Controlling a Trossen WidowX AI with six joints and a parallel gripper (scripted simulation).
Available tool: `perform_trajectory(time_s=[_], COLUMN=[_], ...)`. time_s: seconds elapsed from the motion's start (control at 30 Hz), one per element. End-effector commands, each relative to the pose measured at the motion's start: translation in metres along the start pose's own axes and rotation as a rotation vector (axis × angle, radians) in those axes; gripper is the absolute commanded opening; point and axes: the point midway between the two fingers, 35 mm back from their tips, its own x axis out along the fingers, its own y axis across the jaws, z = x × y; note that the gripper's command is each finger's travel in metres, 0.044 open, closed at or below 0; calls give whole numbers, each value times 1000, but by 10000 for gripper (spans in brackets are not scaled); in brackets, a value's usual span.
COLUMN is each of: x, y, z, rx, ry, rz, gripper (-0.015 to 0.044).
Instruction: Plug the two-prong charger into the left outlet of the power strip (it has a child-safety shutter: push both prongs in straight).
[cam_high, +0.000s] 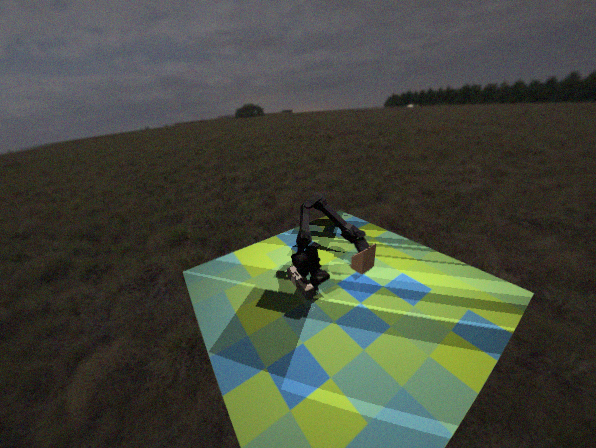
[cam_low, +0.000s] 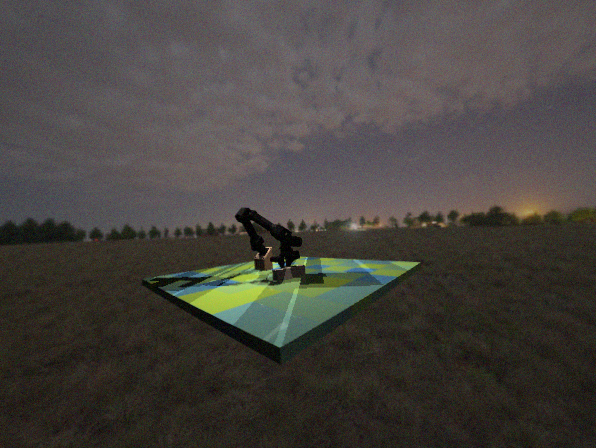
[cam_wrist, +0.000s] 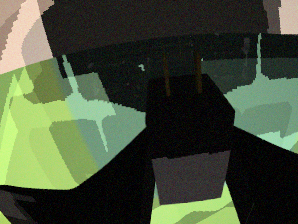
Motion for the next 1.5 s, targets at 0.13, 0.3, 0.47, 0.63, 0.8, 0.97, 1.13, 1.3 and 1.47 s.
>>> perform_trajectory(time_s=[0.13,0.3,0.47,0.63,0.8,0.97,1.13,1.3,1.47], x=[0,-1,-1,-1,-1,-1,-1,-1,-1], y=[-1,-1,-1,-1,-1,-1,-1,-1,-1], z=[2,3,5,6,7,9,9,9,11], rx=[-4,-4,-4,-4,-3,-3,-3,-3,-3], ry=[-1,-1,-1,-1,-1,-1,-1,-1,-1], rz=[-5,-5,-5,-5,-5,-5,-5,-5,-5], gripper=[0,0,0,0,0,0,0,0,0])
